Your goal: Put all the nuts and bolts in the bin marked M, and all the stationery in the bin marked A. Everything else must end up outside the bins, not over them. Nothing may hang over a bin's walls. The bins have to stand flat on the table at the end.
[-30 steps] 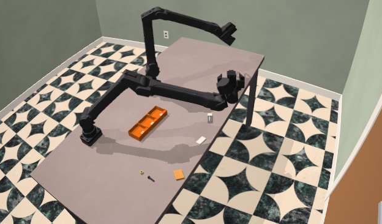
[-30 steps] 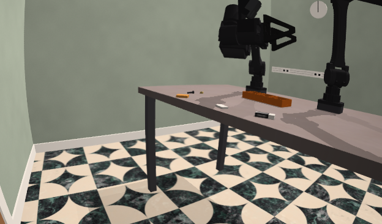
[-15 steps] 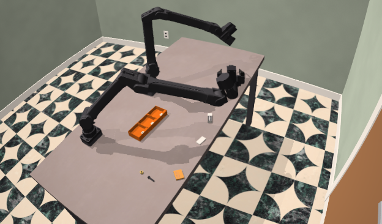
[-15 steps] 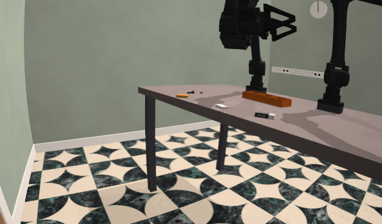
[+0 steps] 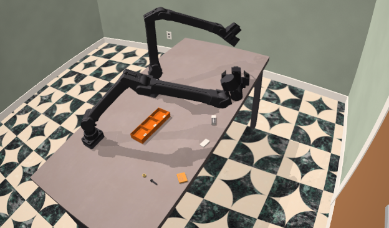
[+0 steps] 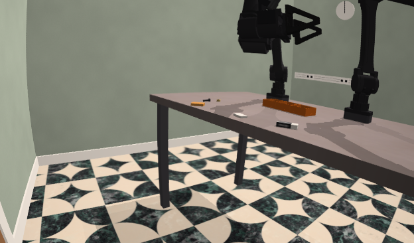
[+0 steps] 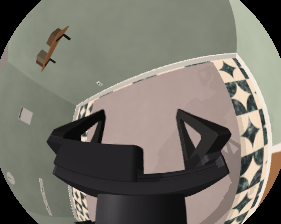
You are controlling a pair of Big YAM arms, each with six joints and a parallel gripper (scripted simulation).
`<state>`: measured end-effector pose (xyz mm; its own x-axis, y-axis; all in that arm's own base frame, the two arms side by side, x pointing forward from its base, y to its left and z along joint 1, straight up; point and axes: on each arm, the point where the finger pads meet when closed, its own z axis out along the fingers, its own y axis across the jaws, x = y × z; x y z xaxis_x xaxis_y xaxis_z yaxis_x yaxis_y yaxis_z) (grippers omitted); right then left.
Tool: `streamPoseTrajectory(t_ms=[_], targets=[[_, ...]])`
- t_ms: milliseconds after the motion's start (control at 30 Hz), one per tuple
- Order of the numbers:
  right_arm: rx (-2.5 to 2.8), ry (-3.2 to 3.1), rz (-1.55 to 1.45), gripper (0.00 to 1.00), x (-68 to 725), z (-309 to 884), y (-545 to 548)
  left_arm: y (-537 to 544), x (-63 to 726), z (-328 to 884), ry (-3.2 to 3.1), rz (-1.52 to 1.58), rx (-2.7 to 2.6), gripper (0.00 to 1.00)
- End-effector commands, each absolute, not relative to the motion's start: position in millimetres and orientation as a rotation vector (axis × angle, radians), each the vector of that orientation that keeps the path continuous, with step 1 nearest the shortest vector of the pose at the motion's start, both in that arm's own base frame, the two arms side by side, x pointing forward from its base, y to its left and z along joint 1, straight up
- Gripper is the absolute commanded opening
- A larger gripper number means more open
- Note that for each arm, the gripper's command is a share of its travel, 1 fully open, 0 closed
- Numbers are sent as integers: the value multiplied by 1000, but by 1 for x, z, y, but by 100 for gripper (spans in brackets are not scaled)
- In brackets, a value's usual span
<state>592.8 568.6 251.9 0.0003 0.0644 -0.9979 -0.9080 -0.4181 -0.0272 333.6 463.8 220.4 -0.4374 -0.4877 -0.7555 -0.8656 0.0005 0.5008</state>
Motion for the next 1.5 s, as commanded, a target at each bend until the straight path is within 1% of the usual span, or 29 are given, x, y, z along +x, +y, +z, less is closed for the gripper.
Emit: streamPoseTrajectory(t_ms=[0,600,1467], targets=[[-1479,867,1500,100,595,285,569,465,335,226,1905,1415,-1397,100],[-1435,906,1496,100,596,313,569,465,335,226,1905,1415,-1397,100],[-1287,1042,1466,100,596,401,561,465,335,226,1905,1415,-1397,100]])
